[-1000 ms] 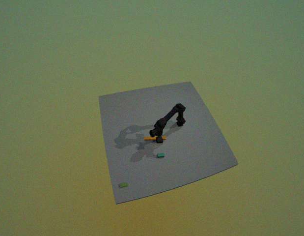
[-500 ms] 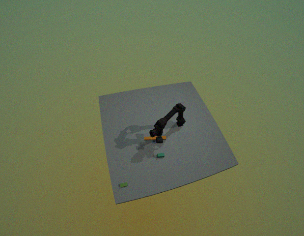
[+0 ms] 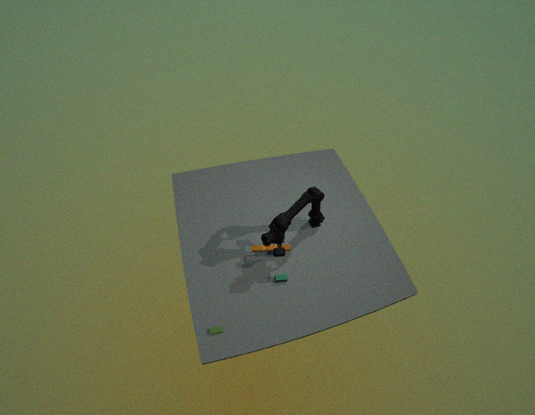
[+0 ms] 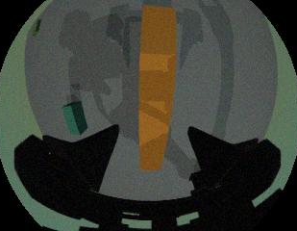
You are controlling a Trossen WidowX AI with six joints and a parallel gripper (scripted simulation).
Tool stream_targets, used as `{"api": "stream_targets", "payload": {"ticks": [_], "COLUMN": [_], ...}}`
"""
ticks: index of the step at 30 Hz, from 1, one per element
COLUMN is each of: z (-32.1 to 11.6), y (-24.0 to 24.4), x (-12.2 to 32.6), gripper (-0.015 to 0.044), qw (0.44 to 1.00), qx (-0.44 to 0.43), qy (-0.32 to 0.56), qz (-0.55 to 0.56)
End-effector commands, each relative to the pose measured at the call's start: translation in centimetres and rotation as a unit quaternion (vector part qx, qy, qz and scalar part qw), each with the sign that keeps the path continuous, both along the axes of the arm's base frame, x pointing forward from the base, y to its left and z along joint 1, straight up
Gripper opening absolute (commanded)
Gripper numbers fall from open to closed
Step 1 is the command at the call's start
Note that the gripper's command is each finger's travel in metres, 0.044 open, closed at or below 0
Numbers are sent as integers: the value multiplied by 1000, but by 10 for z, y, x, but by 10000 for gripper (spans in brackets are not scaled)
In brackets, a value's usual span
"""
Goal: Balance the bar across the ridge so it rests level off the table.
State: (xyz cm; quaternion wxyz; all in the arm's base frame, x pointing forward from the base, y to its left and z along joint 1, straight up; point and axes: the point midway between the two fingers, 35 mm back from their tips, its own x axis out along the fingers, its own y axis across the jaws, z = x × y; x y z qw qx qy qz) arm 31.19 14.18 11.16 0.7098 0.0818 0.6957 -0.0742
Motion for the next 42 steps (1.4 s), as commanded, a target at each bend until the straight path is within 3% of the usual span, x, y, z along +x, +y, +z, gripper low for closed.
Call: {"api": "stream_targets", "payload": {"ticks": [1,8,42], "z": [24,95,96], "y": [2,-1,-1], "x": [4,-1,-2], "gripper": [440,440,440], "qw": [1000,1000,1000], "qx": [2,2,2], "qy": [-5,-5,-5], "qz": [0,0,0]}}
